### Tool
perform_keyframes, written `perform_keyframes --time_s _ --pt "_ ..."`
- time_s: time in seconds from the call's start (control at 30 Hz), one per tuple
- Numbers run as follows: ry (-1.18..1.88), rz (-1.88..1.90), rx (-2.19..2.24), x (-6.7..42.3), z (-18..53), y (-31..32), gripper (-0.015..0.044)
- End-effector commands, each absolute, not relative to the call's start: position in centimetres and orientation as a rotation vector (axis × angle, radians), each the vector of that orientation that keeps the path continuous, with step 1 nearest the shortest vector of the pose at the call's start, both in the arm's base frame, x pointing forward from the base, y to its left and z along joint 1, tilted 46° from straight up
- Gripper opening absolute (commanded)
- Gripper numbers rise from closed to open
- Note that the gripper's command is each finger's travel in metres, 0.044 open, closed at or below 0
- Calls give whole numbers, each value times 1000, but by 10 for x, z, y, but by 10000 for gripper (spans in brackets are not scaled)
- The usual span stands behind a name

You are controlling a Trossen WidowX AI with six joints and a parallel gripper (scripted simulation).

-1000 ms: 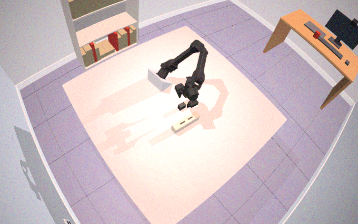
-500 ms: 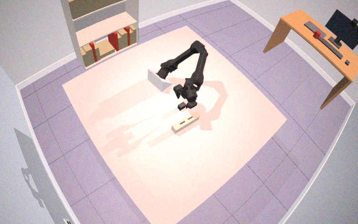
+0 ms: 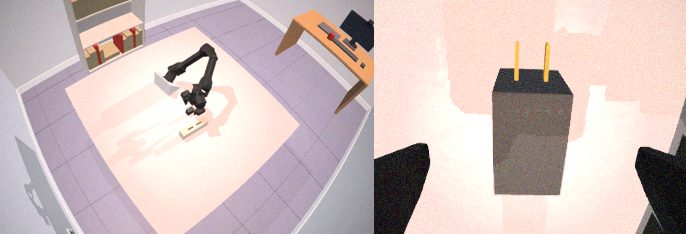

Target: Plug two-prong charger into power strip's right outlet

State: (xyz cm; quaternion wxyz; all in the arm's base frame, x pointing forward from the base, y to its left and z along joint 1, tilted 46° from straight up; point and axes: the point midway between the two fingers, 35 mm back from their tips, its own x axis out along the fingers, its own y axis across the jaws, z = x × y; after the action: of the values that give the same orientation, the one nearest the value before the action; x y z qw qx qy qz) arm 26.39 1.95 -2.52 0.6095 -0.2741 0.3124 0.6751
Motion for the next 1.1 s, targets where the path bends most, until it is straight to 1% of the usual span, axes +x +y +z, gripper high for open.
perform_keyframes --time_s 0.0,0.63,1.03,1.07 --pt "723 1559 -622 262 -31 26 440" --pt "721 1560 -620 258 -48 43 440" --pt "720 1562 -630 259 -46 41 125" --pt "720 1562 -630 259 -46 41 118"
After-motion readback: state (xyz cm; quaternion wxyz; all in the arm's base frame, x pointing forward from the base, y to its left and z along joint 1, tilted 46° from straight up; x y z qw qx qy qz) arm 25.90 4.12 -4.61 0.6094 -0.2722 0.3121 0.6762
